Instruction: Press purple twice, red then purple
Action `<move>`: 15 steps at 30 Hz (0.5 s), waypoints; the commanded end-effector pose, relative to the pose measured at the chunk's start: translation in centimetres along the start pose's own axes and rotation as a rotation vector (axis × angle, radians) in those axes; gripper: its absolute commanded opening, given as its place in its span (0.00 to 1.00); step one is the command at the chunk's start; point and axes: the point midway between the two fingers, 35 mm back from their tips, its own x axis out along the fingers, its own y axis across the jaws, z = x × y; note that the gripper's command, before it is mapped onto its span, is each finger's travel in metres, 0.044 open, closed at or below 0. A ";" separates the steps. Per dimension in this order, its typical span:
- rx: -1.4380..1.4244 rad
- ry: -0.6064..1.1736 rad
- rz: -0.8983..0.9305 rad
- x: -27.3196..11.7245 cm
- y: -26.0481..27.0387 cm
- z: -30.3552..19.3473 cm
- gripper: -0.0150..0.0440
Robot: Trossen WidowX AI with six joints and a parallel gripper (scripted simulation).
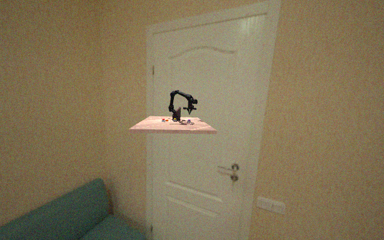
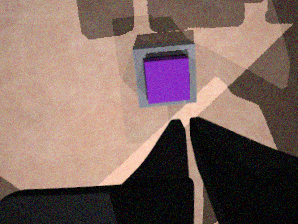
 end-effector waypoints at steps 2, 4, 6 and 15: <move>0.008 0.005 0.007 -1.3 -0.3 0.2 0.29; 0.003 0.005 0.018 -1.8 -2.3 1.4 0.29; -0.002 0.005 0.033 -2.5 -5.4 3.1 0.29; -0.008 -0.006 0.050 -2.9 -21.0 6.4 0.29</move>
